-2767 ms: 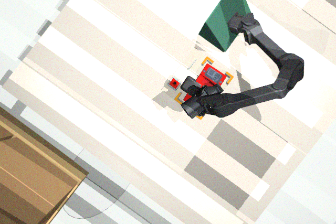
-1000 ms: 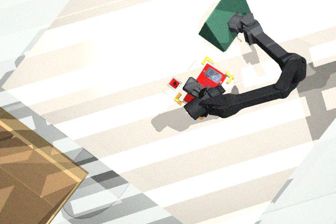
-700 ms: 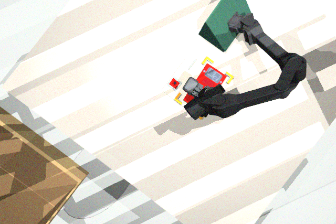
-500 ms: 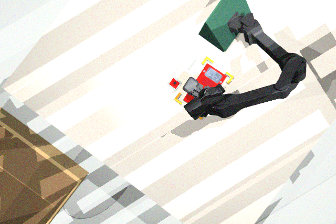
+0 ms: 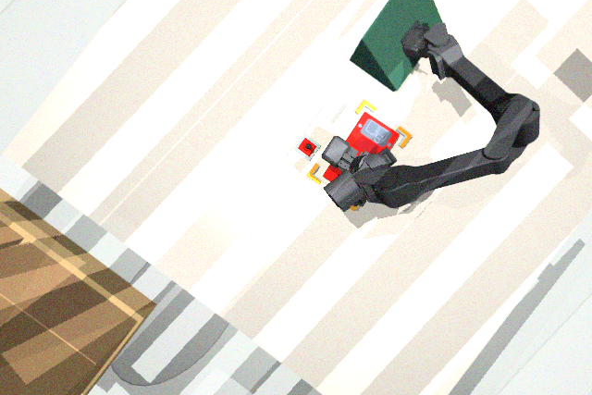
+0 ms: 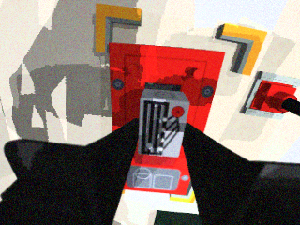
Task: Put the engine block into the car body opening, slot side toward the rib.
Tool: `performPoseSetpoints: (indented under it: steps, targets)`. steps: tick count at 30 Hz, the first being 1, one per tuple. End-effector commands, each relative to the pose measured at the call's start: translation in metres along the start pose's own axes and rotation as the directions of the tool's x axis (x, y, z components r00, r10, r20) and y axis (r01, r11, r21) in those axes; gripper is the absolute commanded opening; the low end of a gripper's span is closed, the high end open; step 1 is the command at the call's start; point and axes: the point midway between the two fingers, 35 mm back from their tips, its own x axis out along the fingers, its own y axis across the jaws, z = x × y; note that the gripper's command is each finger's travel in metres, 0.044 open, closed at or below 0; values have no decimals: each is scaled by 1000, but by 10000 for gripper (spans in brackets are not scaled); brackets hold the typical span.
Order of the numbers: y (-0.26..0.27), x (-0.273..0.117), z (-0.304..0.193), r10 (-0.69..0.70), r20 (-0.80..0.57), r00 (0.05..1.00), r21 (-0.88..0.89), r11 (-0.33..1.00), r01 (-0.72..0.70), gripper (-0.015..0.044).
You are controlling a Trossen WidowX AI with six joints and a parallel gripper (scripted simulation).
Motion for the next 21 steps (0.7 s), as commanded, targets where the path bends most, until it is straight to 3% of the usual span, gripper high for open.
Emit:
performPoseSetpoints:
  steps: [1, 21]
  targets:
    - [0, 1, 0, 3, 0, 1000, 4, 1000, -3, 160]
    - [0, 4, 0, 3, 0, 1000, 5, 1000, -3, 160]
